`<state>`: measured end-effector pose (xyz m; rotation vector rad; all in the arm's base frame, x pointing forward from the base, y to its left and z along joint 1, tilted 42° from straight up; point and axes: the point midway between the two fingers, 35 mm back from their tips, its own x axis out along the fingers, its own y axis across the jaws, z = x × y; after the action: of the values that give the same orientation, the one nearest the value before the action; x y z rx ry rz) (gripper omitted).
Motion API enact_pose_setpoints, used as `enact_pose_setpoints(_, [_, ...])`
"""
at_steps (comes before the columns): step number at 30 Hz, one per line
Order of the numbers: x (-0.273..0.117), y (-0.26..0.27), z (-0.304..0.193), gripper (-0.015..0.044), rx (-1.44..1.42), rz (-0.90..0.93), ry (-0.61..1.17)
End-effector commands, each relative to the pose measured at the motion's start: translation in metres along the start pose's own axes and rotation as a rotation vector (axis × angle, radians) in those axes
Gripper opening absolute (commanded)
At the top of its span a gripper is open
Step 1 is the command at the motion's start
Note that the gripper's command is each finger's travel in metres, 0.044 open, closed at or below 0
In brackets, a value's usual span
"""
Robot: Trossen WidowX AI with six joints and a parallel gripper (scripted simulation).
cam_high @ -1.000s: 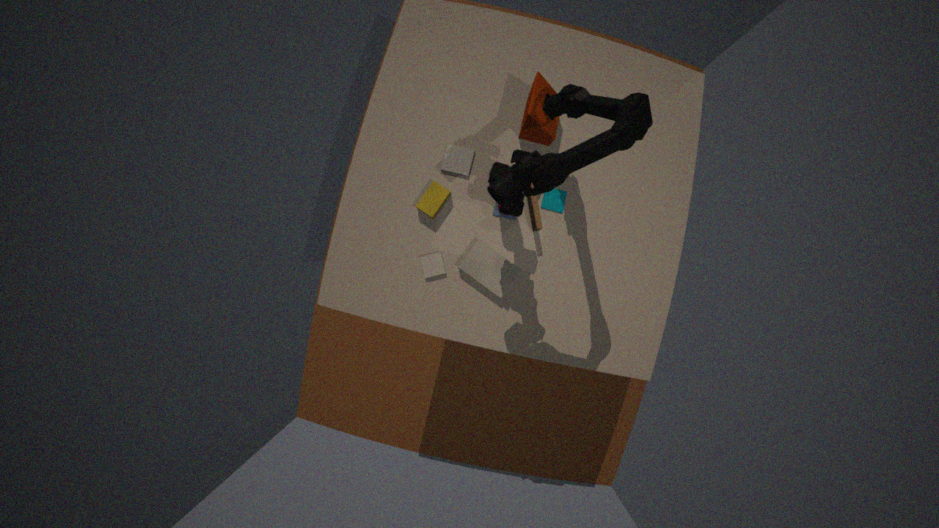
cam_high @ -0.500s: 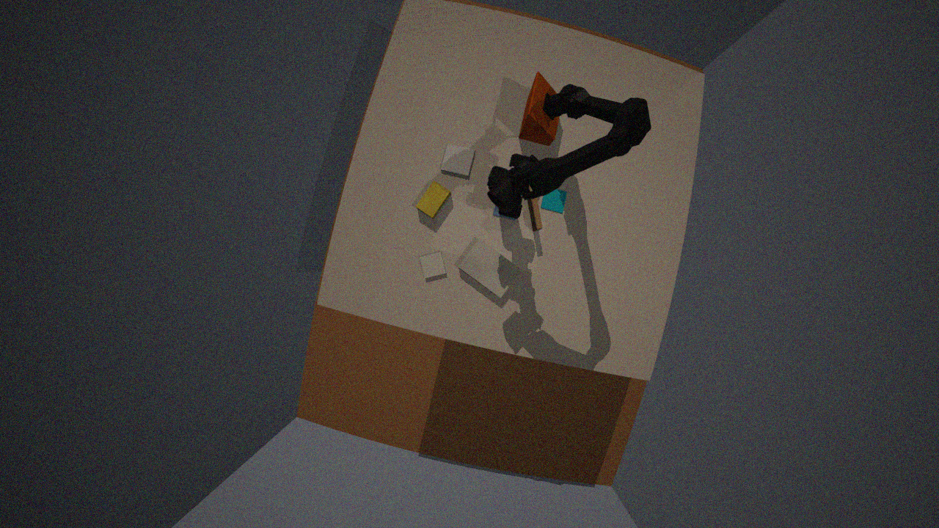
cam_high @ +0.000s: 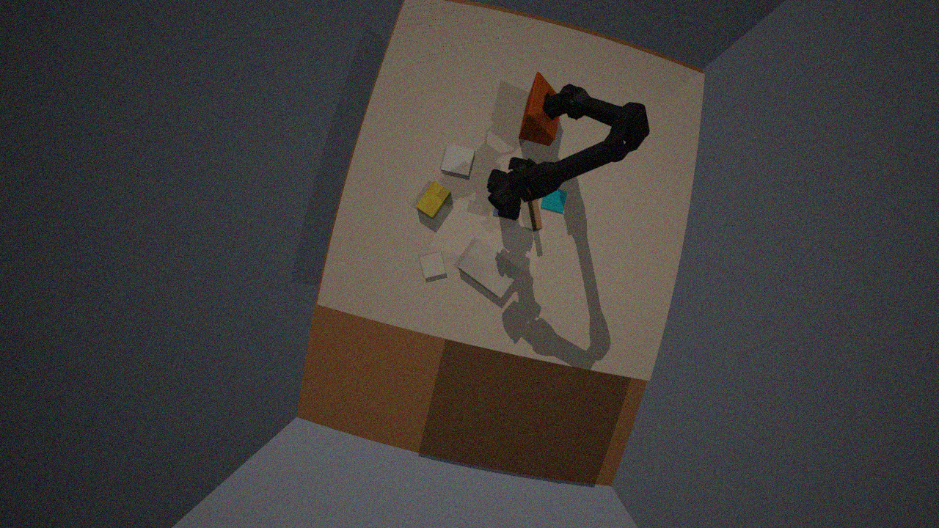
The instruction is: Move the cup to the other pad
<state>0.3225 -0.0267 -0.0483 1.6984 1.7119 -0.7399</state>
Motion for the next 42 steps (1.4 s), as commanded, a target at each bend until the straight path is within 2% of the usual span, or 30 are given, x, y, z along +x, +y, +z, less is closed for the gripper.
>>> enact_pose_setpoints(1, [0.008,-0.001,-0.002,0.0148,0.008,-0.002,0.008])
enact_pose_setpoints(6, [0.009,-0.002,-0.002,0.0148,0.008,-0.002,0.008])
enact_pose_setpoints(9, [0.007,-0.001,-0.001,0.0069,0.0,-0.003,0.002])
enact_pose_setpoints(19, [0.007,-0.001,-0.001,0.0002,0.0,-0.003,0.002])
enact_pose_setpoints(26, [-0.002,0.0,0.0,0.0,0.001,-0.003,0.001])
enact_pose_setpoints(42, [-0.065,0.0,0.0,0.0,0.008,-0.003,0.003])
